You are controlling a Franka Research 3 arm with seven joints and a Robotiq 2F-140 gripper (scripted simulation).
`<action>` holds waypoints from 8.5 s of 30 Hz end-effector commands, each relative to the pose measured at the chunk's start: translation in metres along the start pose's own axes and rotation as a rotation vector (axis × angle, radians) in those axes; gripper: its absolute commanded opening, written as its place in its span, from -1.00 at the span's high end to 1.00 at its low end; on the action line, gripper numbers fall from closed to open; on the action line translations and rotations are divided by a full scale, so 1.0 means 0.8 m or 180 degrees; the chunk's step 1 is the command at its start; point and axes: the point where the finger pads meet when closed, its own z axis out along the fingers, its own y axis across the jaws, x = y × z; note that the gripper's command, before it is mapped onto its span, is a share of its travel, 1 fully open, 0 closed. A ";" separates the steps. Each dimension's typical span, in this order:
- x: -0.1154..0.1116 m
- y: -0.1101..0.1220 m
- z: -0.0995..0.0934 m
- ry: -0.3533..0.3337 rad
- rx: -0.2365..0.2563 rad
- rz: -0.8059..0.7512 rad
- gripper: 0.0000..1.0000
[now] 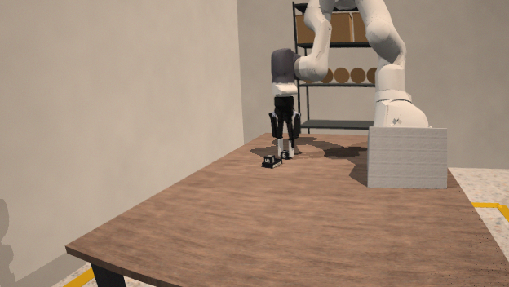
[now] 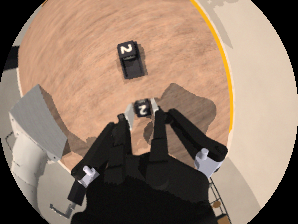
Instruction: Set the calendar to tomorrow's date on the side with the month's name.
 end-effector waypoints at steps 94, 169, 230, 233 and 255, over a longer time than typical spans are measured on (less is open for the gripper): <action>0.001 0.001 -0.125 0.0006 -0.0017 0.0044 0.68; 0.112 -0.001 -0.056 0.0006 -0.0017 -0.0055 0.68; 0.113 0.000 -0.056 0.0006 -0.0017 -0.0045 0.68; 0.113 0.000 -0.056 0.0006 -0.0017 -0.0045 0.68; 0.113 0.000 -0.046 0.0006 -0.0017 -0.0045 0.68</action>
